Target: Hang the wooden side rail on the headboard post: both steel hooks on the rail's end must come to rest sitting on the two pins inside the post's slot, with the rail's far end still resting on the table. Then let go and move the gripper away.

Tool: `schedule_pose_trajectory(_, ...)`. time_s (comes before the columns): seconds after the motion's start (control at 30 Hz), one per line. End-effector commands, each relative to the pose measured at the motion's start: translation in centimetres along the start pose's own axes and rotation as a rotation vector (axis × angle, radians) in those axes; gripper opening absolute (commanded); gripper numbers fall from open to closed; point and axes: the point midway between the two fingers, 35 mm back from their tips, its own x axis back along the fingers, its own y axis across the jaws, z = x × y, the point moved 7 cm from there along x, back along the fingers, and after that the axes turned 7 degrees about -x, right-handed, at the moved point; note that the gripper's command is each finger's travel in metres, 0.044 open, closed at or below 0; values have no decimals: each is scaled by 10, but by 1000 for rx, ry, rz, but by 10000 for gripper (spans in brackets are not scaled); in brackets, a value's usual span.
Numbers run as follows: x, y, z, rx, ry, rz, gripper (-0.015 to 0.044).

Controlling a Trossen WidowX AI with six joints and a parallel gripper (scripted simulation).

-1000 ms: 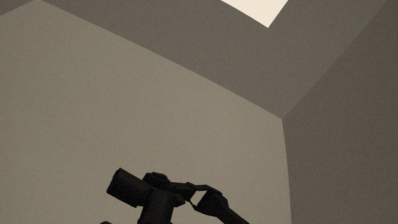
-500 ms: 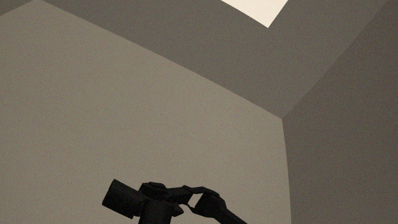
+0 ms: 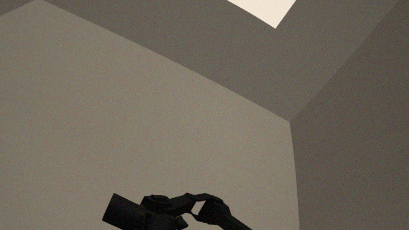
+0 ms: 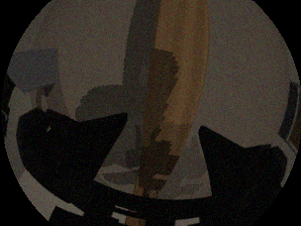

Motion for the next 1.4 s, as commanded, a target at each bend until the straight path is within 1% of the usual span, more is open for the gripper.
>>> schedule_pose_trajectory(0.0,-4,2,-1,7,5,-9,414)
schedule_pose_trajectory(0.4,-4,2,-1,7,5,-9,99)
schedule_pose_trajectory(0.6,-4,2,-1,7,5,-9,59)
schedule_pose_trajectory(0.67,-4,2,-1,7,5,-9,6)
schedule_pose_trajectory(0.97,-3,2,-1,0,5,-8,0)
schedule_pose_trajectory(1.37,-2,-5,-1,-104,5,-8,0)
